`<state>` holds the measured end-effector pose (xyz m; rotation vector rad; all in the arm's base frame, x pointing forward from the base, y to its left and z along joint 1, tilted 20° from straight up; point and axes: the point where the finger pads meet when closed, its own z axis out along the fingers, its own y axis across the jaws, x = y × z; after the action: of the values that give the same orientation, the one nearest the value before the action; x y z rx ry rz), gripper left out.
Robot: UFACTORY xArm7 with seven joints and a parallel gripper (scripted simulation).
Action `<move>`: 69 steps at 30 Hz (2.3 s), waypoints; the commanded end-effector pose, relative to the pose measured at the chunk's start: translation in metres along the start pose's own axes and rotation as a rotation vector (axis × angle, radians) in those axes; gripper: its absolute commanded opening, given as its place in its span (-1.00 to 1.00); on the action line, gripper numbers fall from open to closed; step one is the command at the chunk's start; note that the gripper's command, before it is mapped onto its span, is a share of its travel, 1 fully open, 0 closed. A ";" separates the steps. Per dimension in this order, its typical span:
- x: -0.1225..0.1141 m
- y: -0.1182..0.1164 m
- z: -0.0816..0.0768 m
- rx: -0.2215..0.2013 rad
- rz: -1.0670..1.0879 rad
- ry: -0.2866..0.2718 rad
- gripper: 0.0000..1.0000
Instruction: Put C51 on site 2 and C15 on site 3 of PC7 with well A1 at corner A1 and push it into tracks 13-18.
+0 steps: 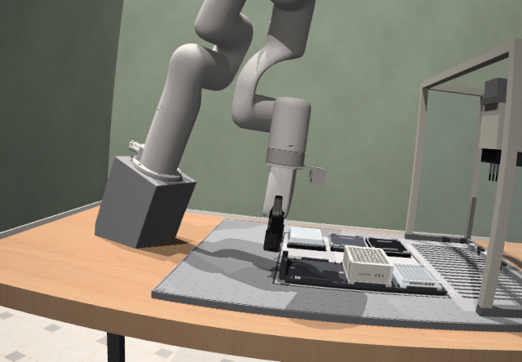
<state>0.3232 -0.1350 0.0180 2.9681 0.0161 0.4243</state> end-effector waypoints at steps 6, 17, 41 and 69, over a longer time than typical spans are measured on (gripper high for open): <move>0.001 0.000 0.016 0.016 0.000 0.047 0.63; 0.002 0.000 0.023 0.016 0.000 0.047 0.63; 0.002 0.000 0.034 0.017 0.000 0.047 0.63; 0.003 0.000 0.043 0.017 0.000 0.047 0.63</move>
<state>0.3370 -0.1404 -0.0228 2.9752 0.0250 0.4943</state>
